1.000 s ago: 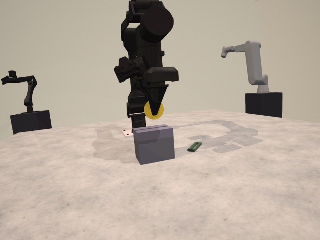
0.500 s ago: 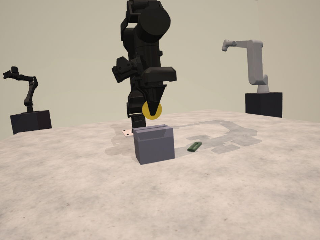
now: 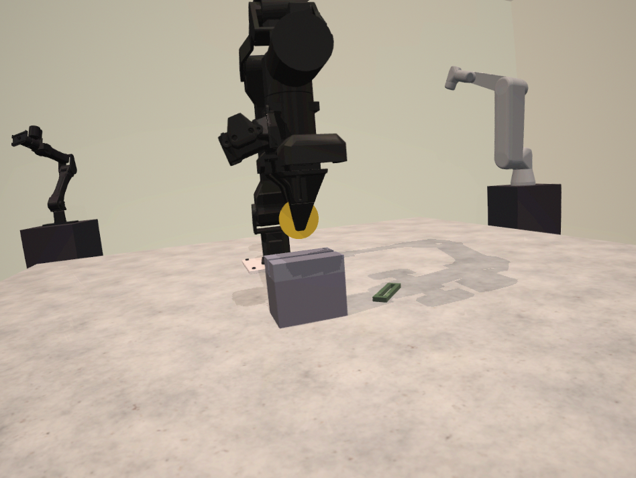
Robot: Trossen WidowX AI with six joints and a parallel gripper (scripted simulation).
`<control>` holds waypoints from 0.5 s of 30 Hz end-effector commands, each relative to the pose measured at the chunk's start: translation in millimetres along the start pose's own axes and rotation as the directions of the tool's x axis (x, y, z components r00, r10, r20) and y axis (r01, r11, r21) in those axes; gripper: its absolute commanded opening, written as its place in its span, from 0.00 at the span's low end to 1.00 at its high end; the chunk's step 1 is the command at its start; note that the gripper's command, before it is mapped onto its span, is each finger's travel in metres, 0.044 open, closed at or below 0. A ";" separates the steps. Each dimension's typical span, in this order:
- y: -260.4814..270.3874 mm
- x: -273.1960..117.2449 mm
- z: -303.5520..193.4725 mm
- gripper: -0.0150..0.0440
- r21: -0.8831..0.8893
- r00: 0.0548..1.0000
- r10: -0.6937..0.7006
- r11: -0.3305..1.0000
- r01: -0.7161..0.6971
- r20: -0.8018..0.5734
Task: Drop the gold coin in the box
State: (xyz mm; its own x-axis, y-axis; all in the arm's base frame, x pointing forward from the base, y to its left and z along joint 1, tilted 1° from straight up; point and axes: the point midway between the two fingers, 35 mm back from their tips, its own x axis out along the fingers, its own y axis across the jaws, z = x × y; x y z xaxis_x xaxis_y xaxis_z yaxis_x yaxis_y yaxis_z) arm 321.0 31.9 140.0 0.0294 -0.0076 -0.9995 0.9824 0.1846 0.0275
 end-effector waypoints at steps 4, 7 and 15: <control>0.1 0.0 -0.6 0.25 -0.001 1.000 0.000 1.000 0.000 0.000; 0.1 0.7 -0.5 0.25 -0.001 1.000 0.000 1.000 0.000 0.000; -0.2 5.4 0.5 0.25 -0.001 1.000 0.000 1.000 0.000 0.000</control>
State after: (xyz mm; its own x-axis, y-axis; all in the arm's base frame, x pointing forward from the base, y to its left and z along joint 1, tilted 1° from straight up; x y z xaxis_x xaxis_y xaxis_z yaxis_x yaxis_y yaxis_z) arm 321.8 32.1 137.3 0.0328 -0.0073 -0.9994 0.9822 0.1851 0.0309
